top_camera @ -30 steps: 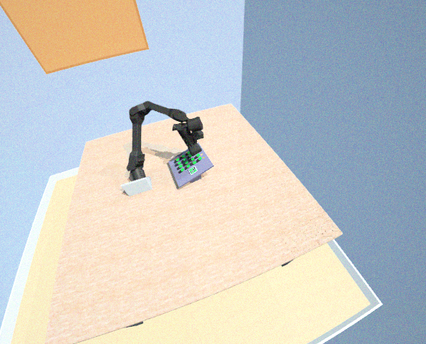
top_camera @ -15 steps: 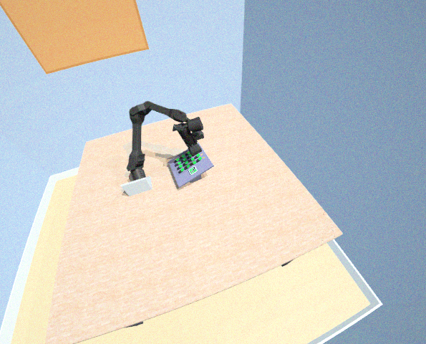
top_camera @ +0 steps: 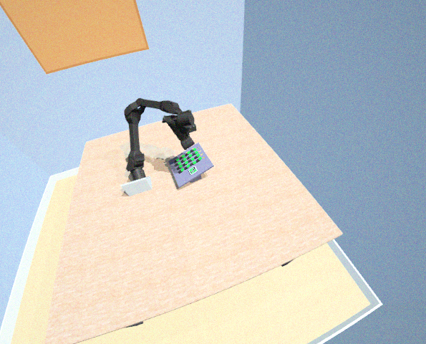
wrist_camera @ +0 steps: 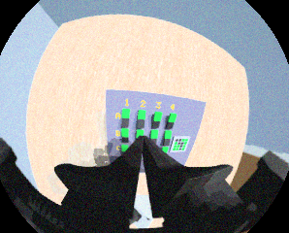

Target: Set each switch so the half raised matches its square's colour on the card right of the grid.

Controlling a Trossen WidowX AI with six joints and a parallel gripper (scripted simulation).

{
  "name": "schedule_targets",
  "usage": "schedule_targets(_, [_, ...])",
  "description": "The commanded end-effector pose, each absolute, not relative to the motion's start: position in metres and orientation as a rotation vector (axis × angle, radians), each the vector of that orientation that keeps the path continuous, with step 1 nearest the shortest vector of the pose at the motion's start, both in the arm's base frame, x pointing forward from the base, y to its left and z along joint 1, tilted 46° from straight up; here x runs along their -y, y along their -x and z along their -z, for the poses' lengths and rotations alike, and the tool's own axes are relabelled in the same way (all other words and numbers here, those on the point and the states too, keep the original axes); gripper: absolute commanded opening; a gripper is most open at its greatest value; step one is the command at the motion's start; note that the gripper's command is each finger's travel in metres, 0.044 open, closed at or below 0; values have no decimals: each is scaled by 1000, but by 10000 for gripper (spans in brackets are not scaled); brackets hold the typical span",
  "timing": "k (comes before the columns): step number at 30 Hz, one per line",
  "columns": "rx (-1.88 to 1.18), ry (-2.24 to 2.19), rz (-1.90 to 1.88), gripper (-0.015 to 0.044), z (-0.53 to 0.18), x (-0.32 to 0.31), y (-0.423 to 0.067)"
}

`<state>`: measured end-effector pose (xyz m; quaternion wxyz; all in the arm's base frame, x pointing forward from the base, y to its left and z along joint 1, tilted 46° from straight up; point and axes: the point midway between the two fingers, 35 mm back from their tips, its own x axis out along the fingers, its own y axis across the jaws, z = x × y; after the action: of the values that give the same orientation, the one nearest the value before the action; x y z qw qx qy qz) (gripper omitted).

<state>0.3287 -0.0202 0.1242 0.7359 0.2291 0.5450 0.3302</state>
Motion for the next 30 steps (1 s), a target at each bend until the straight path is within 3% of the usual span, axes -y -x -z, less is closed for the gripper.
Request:
schedule_targets(1, [-1216, -512, -726, 0, -115, 20, -304])
schedule_targets(30, [-1238, -504, -736, 0, -77, -24, -314])
